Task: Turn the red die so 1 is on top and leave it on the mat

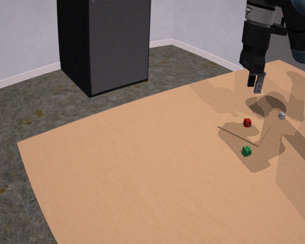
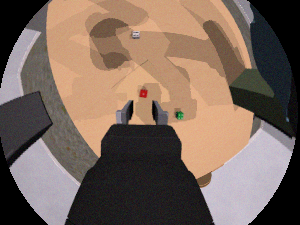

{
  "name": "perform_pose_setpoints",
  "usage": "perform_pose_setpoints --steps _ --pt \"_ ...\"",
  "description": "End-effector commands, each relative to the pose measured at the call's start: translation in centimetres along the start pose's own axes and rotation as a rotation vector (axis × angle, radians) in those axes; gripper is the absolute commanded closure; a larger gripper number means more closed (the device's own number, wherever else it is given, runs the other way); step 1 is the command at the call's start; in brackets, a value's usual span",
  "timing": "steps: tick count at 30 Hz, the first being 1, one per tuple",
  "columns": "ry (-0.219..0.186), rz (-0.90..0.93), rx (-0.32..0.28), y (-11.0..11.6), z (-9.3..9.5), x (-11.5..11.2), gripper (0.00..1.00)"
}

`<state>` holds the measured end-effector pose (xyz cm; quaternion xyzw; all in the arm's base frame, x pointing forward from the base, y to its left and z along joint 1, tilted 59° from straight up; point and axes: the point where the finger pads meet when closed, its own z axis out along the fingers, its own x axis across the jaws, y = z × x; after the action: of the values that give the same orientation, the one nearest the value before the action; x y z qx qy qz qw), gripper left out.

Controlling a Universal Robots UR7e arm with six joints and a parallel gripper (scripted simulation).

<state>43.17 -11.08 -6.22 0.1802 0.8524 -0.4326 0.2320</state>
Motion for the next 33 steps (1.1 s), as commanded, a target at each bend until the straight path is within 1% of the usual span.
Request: perform_pose_setpoints --steps 1,3,4,19,23,29,31,33 --pt "0.002 0.001 0.01 0.0 -0.1 0.0 0.3" --pt "0.002 0.001 0.011 0.0 -0.1 0.0 0.3" --pt "0.002 0.001 0.011 0.0 -0.1 0.0 0.0" --pt "0.002 0.001 0.011 0.0 -0.3 0.0 0.0" --pt "0.002 0.001 0.011 0.0 -1.1 0.0 0.0" --pt "0.002 0.001 0.011 0.1 -3.0 0.0 0.0" --pt "0.002 0.001 0.011 0.1 -3.0 0.0 0.0" --pt "0.002 0.001 0.011 0.1 -3.7 0.0 0.0"
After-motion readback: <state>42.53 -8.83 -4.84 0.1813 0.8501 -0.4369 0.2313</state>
